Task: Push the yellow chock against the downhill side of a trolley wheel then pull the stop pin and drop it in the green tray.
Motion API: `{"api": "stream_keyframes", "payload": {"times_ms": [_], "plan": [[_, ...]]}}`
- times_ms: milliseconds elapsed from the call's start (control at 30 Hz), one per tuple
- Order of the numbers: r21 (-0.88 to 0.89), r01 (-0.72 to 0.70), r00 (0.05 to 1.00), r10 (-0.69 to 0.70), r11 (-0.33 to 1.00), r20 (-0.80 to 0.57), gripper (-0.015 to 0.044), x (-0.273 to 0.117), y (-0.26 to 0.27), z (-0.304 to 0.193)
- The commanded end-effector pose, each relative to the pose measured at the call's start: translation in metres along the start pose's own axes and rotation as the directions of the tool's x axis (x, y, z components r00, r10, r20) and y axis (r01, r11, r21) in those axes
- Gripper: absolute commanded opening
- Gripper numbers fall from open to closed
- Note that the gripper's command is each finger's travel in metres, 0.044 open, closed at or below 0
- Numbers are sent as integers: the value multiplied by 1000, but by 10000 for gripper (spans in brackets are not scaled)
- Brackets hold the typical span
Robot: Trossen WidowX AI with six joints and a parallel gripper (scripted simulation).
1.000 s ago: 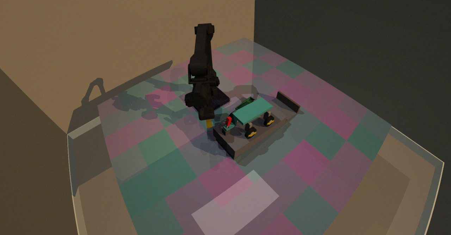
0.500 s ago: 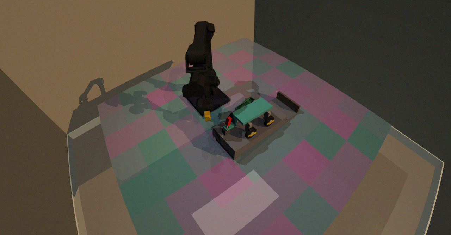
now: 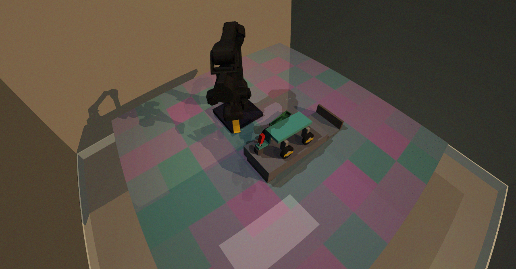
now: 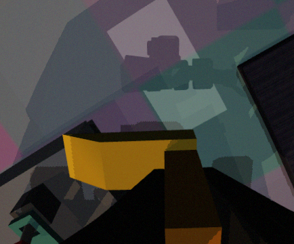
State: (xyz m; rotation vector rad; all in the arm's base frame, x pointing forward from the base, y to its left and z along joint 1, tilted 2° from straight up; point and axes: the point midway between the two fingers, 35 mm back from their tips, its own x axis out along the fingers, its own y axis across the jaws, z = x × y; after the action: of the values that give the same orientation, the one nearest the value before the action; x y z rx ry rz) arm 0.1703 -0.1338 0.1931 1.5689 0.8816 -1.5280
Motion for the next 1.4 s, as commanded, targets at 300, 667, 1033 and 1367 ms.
{"api": "stream_keyframes", "payload": {"times_ms": [300, 667, 1033, 1367], "plan": [[-343, -3, 1000, 2, 939, -2, 0, -2, 0, -1], [-661, -4, 1000, 4, 750, -1, 0, -2, 0, -1], [-887, -3, 1000, 5, 461, -1, 0, -2, 0, -1], [-982, -2, 1000, 5, 187, -1, 0, -2, 0, -1]]}}
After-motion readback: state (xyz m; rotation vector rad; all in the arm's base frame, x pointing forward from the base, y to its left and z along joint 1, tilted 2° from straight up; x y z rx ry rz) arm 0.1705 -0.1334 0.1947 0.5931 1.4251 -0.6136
